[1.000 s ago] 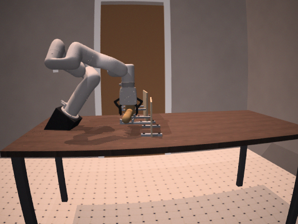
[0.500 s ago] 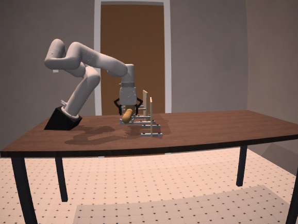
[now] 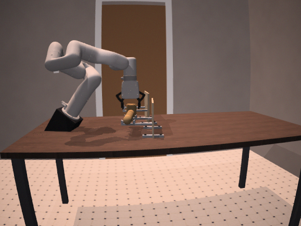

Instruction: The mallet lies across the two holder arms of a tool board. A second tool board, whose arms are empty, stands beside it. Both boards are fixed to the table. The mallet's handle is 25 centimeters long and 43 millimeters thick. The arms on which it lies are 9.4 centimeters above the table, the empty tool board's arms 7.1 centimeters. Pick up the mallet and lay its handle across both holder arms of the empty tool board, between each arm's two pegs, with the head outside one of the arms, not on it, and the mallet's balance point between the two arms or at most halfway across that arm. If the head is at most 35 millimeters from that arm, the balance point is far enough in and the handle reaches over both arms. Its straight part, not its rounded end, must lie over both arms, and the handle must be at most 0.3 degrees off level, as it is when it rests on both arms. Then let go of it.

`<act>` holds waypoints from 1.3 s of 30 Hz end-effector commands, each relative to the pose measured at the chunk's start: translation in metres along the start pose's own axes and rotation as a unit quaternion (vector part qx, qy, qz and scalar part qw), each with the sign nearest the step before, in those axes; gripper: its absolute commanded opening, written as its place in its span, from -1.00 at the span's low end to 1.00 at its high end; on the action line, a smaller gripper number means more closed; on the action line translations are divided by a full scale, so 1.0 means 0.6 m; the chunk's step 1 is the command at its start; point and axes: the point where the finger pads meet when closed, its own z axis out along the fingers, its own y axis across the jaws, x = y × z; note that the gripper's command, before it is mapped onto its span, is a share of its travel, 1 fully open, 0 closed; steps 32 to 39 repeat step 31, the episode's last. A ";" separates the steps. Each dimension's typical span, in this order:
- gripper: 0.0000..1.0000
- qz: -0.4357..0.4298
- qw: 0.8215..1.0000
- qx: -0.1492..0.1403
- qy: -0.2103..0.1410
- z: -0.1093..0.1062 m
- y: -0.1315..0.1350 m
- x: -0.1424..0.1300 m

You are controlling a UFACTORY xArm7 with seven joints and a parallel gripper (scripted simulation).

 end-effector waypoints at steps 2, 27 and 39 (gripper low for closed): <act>1.00 0.001 1.000 0.004 -0.003 -0.073 -0.007 -0.002; 1.00 0.000 1.000 0.004 -0.002 -0.095 -0.007 0.000; 1.00 0.000 1.000 0.004 -0.002 -0.095 -0.007 0.000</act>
